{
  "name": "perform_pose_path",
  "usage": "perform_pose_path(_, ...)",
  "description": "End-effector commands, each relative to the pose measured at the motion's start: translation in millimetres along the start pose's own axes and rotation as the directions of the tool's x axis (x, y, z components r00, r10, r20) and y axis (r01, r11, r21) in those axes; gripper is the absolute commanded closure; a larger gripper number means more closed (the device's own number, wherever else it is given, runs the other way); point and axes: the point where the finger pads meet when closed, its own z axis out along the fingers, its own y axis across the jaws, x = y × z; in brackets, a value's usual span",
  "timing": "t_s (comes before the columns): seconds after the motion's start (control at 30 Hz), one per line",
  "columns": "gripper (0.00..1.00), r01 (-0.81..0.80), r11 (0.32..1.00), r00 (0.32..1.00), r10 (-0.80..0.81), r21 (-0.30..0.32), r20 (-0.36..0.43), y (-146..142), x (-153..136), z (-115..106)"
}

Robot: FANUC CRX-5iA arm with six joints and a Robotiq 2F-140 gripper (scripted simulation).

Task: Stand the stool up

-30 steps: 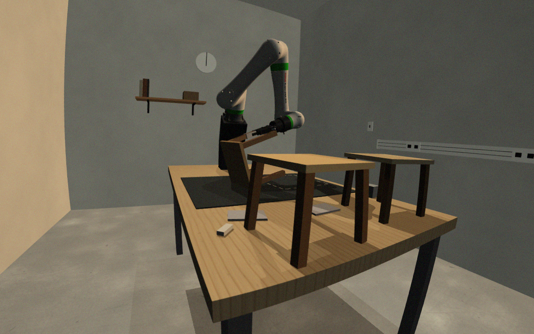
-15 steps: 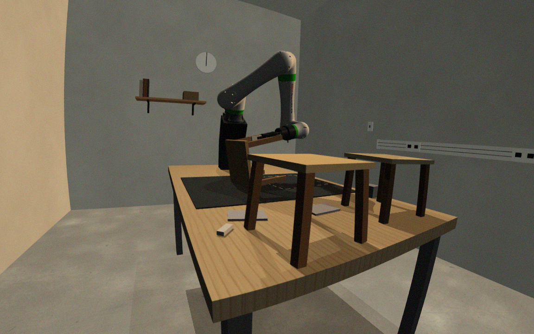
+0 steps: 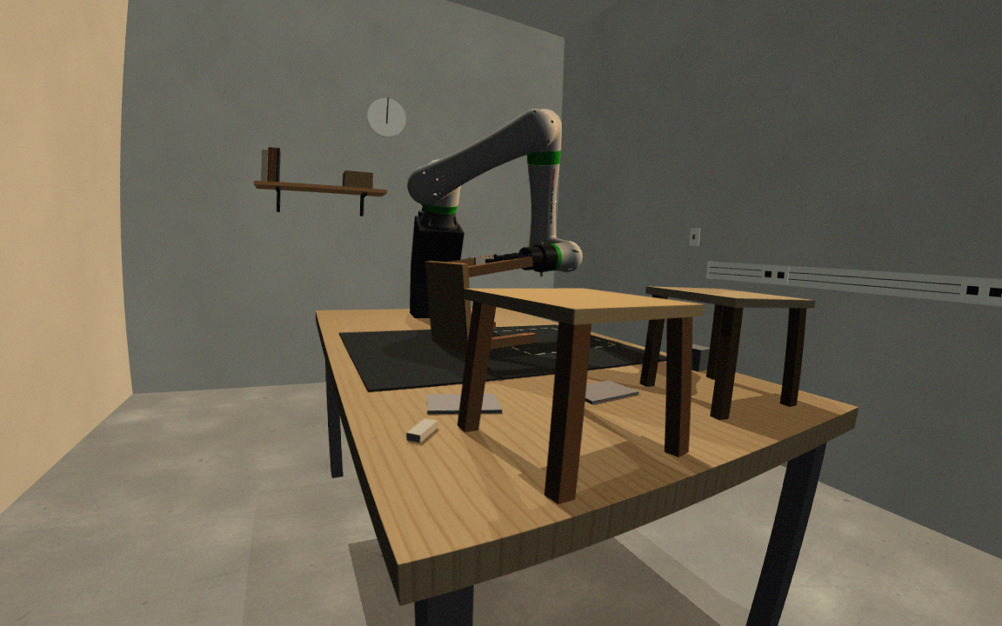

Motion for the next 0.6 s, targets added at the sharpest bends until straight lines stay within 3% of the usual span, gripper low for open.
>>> perform_pose_path(0.0, 0.9, -0.001, 1.0, 1.0, 0.001, 0.0, 0.001, -0.8, -4.1, -5.7)
perform_pose_path(0.57, 0.9, -0.001, 1.0, 1.0, 0.001, 0.0, 0.001, -1.4, -13.6, -17.5)
